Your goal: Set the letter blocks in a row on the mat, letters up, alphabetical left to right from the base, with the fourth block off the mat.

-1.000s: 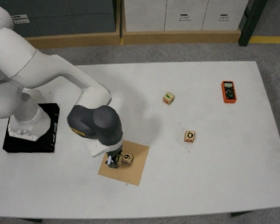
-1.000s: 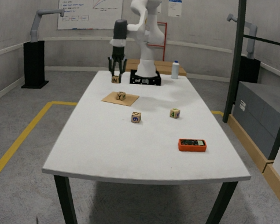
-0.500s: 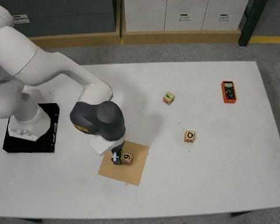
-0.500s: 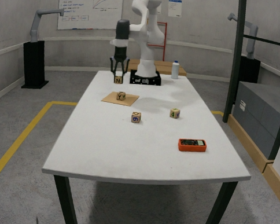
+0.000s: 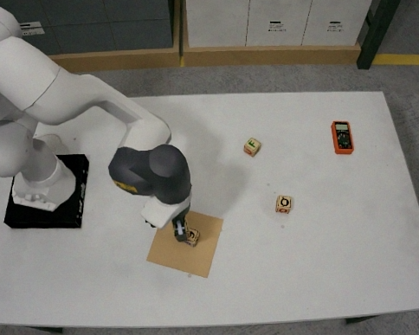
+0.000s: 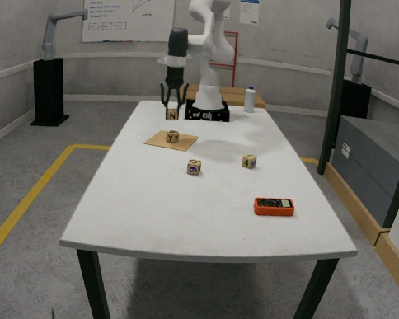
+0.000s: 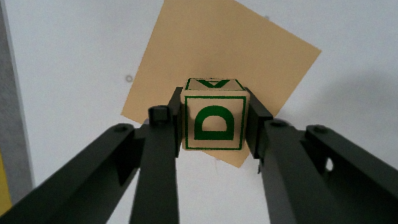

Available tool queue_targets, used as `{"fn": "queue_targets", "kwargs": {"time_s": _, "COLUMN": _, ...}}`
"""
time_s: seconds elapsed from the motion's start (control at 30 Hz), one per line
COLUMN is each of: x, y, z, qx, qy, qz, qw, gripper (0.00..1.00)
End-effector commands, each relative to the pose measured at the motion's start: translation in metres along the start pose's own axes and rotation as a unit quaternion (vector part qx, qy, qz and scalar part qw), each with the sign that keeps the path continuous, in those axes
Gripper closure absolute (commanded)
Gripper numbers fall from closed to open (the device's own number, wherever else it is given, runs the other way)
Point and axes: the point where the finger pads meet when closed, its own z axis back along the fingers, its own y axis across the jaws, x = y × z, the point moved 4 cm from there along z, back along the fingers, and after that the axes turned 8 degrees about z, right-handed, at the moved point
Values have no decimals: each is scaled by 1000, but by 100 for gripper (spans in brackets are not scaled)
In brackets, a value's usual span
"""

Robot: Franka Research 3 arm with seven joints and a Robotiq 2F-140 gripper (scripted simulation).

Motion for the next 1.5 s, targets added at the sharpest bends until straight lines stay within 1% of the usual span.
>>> {"fn": "queue_targets", "kwargs": {"time_s": 0.0, "x": 4, "y": 4, "z": 0, "qx": 6, "qy": -3, "qz": 69, "qw": 998, "gripper": 67}}
{"fn": "queue_targets", "kwargs": {"time_s": 0.27, "x": 11, "y": 11, "z": 0, "qx": 5, "qy": -3, "qz": 128, "qw": 992, "gripper": 67}}
{"fn": "queue_targets", "kwargs": {"time_s": 0.33, "x": 11, "y": 11, "z": 0, "qx": 5, "qy": -3, "qz": 128, "qw": 992, "gripper": 67}}
{"fn": "queue_targets", "kwargs": {"time_s": 0.37, "x": 13, "y": 13, "z": 1, "qx": 5, "qy": -3, "qz": 148, "qw": 989, "gripper": 67}}
{"fn": "queue_targets", "kwargs": {"time_s": 0.57, "x": 18, "y": 18, "z": 1, "qx": 5, "qy": -3, "qz": 190, "qw": 982, "gripper": 67}}
{"fn": "queue_targets", "kwargs": {"time_s": 0.83, "x": 25, "y": 26, "z": 1, "qx": 5, "qy": -4, "qz": 248, "qw": 969, "gripper": 67}}
{"fn": "queue_targets", "kwargs": {"time_s": 0.9, "x": 25, "y": 26, "z": 1, "qx": 5, "qy": -4, "qz": 248, "qw": 969, "gripper": 67}}
{"fn": "queue_targets", "kwargs": {"time_s": 0.93, "x": 27, "y": 28, "z": 1, "qx": 5, "qy": -4, "qz": 268, "qw": 964, "gripper": 67}}
{"fn": "queue_targets", "kwargs": {"time_s": 1.13, "x": 32, "y": 34, "z": 1, "qx": 5, "qy": -4, "qz": 309, "qw": 951, "gripper": 67}}
{"fn": "queue_targets", "kwargs": {"time_s": 1.4, "x": 38, "y": 42, "z": 2, "qx": 5, "qy": -5, "qz": 365, "qw": 931, "gripper": 67}}
{"fn": "queue_targets", "kwargs": {"time_s": 1.47, "x": 38, "y": 42, "z": 2, "qx": 5, "qy": -5, "qz": 365, "qw": 931, "gripper": 67}}
